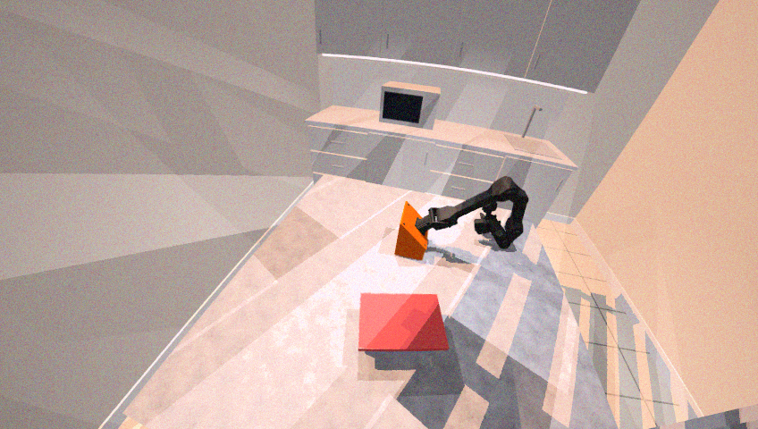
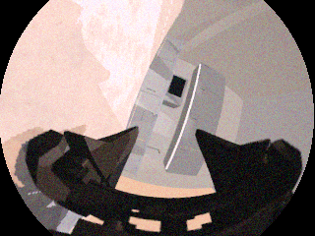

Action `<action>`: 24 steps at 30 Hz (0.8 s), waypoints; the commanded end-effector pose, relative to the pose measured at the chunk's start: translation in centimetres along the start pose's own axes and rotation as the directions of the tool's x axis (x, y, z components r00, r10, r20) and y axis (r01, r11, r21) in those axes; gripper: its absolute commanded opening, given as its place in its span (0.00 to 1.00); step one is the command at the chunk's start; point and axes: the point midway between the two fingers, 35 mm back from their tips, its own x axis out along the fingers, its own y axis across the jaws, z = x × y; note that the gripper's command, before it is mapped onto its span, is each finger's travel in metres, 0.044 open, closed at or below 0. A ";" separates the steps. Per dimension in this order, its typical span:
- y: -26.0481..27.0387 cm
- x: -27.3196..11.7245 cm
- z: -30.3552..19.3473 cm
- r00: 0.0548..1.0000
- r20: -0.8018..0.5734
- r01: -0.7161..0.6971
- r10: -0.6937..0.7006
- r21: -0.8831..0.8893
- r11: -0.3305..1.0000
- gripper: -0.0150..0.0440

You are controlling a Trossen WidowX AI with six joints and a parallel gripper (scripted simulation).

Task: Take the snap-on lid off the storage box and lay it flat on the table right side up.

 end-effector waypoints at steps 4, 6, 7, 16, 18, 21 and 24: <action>-2.9 0.1 -1.3 1.000 0.002 -0.001 0.001 -0.001 1.000 0.75; -5.3 0.2 -2.1 1.000 0.001 -0.001 0.001 -0.001 1.000 0.67; -6.5 0.2 -2.5 1.000 0.000 0.000 0.000 -0.001 1.000 0.65; -6.9 -1.3 -3.8 0.996 -0.018 -0.088 0.087 -0.042 0.995 0.65; -5.7 -3.6 -4.5 0.982 -0.066 -0.182 0.176 -0.095 0.979 0.65; -4.3 -7.3 -5.5 0.944 -0.145 -0.319 0.296 -0.174 0.932 0.65; -3.7 -10.1 -5.9 0.904 -0.198 -0.418 0.379 -0.223 0.881 0.65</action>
